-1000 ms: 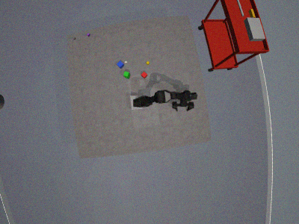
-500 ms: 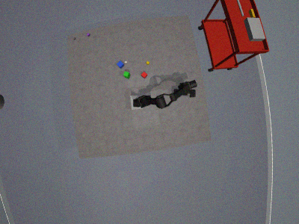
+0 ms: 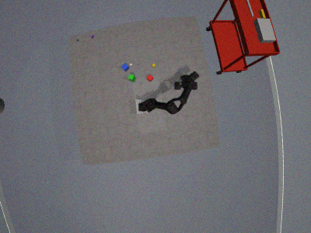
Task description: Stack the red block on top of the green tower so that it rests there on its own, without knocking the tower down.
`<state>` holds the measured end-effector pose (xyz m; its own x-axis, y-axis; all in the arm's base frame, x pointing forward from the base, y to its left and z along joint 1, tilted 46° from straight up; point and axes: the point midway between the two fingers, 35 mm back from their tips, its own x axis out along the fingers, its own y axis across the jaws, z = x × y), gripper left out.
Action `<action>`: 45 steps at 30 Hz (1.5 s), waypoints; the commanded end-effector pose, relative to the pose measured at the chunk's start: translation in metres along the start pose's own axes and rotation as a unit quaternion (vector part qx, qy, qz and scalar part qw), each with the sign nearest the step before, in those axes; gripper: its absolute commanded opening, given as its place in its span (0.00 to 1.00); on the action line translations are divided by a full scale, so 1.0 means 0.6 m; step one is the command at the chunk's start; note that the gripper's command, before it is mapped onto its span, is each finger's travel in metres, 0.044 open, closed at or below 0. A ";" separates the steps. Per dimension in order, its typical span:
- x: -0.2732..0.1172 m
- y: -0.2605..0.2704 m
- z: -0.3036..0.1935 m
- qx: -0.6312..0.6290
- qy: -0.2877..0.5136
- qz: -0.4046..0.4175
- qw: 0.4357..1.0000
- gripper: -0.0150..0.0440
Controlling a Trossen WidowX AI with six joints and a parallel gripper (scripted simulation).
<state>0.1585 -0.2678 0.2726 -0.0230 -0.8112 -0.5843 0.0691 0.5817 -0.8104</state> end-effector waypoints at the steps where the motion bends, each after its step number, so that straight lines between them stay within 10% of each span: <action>1: -0.006 0.037 0.035 -0.023 -0.017 0.026 0.999 1.00; 45: -0.238 0.462 0.123 -0.392 -0.080 0.072 0.914 1.00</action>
<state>0.2589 -0.0069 0.1385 0.0771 -0.6689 -0.7394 -0.6456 0.5316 -0.5483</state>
